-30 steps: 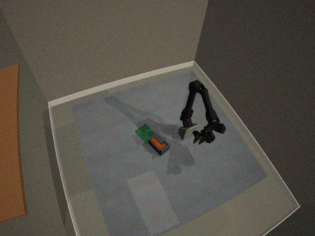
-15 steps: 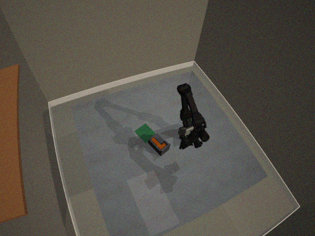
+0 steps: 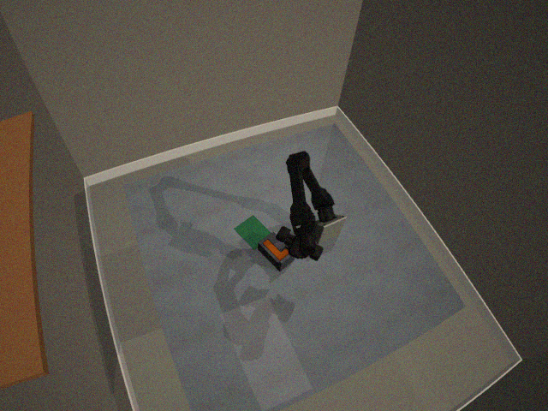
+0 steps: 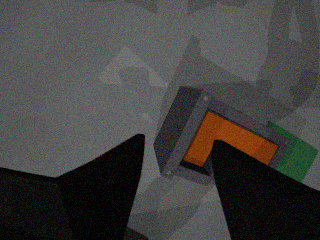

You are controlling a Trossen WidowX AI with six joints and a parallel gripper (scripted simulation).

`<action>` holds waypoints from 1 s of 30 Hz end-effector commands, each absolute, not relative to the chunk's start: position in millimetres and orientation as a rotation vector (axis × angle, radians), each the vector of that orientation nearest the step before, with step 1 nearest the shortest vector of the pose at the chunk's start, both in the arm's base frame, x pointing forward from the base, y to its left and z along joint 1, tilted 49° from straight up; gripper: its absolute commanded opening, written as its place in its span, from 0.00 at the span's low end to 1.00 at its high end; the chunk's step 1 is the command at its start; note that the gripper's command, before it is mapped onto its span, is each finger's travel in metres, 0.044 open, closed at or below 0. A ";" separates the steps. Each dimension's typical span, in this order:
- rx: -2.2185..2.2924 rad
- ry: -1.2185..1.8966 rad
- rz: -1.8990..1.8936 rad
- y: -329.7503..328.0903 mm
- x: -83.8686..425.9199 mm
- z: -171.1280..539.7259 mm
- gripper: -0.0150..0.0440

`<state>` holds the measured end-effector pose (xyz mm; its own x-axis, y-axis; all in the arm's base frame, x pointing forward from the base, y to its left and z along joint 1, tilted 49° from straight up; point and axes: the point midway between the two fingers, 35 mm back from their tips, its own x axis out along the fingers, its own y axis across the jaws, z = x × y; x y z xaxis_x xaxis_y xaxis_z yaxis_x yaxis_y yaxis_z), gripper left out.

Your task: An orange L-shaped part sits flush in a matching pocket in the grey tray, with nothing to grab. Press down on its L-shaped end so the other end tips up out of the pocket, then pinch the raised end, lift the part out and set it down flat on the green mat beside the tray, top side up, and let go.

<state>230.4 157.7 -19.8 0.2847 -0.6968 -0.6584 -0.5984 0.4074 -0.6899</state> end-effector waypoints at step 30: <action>-0.906 1.512 -0.410 67.3 252.5 -58.2 0.56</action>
